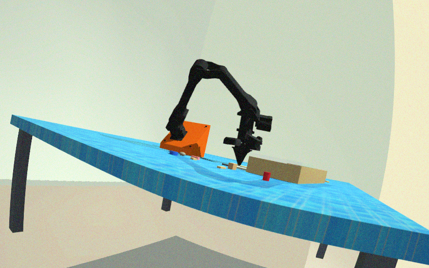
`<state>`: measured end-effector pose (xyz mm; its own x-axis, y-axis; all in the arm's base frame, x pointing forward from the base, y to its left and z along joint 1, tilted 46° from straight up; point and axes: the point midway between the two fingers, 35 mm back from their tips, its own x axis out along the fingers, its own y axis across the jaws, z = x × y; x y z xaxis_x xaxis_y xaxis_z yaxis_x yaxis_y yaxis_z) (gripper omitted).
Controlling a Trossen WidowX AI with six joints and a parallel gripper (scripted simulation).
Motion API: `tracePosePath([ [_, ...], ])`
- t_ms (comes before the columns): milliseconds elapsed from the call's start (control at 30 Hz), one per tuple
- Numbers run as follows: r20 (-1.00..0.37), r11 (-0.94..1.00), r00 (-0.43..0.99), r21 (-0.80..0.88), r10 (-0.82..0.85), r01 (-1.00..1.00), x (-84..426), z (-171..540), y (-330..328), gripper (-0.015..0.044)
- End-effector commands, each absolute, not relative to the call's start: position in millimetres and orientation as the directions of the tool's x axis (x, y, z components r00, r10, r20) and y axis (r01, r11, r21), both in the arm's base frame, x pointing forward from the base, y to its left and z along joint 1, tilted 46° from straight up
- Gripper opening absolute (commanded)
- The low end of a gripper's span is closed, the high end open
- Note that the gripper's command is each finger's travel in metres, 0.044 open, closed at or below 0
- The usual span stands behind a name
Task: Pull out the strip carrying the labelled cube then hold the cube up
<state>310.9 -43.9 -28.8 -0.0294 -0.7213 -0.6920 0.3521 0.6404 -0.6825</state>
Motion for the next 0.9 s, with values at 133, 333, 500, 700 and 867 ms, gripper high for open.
tracePosePath([
  [133, -0.695, 0.64, -0.051, -0.686, -0.718, 0.346, 293, -36, -43, 0.0],
  [333, -0.695, 0.64, -0.051, -0.686, -0.717, 0.345, 284, -38, -40, 0.0],
  [500, -0.695, 0.64, -0.052, -0.686, -0.717, 0.345, 277, -39, -38, 0.0],
  [700, -0.695, 0.64, -0.052, -0.687, -0.717, 0.345, 269, -41, -36, 0.0],
  [867, -0.695, 0.64, -0.052, -0.687, -0.717, 0.344, 262, -43, -34, 0.0],
])
